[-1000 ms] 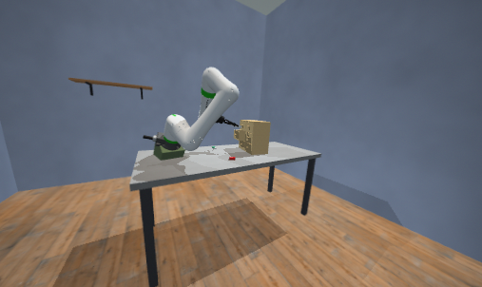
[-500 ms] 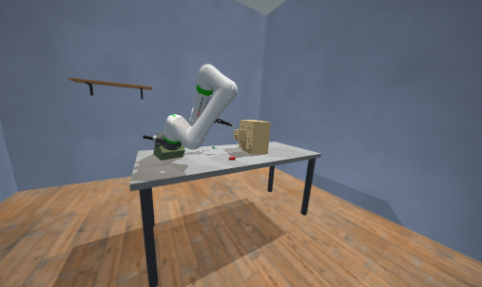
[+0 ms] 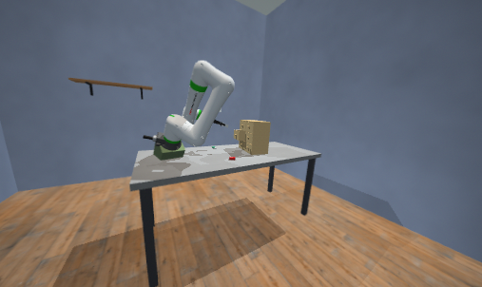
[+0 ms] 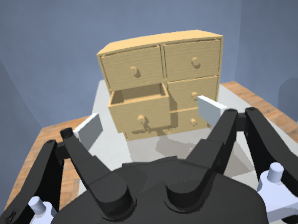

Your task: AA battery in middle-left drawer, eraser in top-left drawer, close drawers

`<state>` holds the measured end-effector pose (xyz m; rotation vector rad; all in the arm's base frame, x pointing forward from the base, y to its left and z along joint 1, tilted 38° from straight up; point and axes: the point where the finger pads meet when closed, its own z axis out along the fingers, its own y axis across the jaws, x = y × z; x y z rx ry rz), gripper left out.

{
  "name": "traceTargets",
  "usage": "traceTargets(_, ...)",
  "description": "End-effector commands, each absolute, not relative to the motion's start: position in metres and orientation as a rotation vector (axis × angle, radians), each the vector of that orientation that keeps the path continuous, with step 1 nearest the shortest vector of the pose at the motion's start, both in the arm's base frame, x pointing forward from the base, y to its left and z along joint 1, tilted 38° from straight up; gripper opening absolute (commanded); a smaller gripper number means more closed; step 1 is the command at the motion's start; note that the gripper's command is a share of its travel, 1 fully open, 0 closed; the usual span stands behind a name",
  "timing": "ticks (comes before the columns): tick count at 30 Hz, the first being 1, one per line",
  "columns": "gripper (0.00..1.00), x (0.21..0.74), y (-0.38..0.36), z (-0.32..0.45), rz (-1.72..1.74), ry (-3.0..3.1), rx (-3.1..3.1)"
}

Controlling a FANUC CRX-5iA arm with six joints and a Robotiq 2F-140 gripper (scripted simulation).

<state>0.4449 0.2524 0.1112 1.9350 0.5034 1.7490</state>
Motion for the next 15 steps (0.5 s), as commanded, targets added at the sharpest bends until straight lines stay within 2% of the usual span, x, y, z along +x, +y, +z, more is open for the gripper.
traceTargets(1,1.00,0.431,0.252,0.109,1.745,0.496,1.936)
traceTargets(15,1.00,0.416,0.252,0.106,1.745,0.496,1.936)
